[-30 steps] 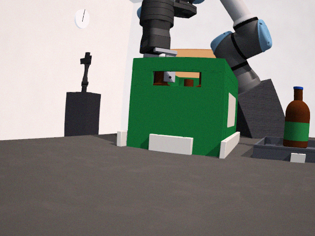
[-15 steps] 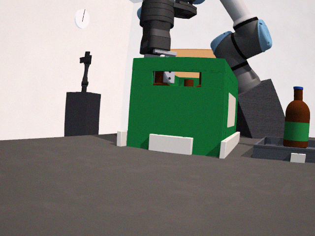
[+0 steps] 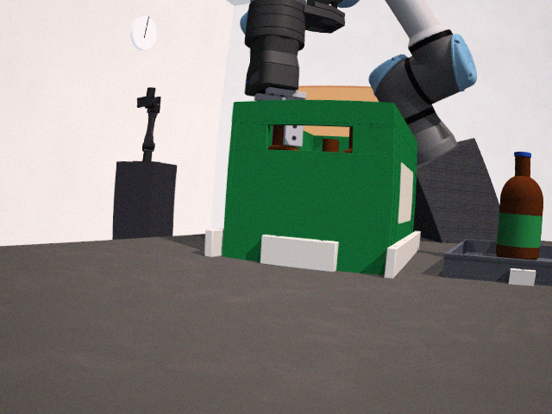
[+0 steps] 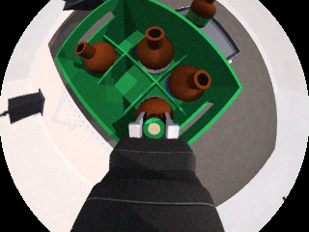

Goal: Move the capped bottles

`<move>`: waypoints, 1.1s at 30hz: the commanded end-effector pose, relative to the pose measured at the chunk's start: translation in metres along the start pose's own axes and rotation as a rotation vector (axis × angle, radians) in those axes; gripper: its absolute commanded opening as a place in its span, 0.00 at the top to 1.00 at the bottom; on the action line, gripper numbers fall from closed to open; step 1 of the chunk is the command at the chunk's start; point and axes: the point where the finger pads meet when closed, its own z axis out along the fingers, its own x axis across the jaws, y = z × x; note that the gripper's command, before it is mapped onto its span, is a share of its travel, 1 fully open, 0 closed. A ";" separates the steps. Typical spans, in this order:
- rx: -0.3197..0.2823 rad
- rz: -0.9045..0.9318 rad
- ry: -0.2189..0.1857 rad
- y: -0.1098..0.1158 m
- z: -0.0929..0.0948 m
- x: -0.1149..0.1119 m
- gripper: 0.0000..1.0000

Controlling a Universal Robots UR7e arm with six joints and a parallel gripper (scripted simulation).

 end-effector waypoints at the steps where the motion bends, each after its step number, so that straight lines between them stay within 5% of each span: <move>1: -0.001 0.000 0.001 0.000 -0.001 0.000 1.00; 33: -0.001 0.000 0.000 0.000 -0.011 0.000 1.00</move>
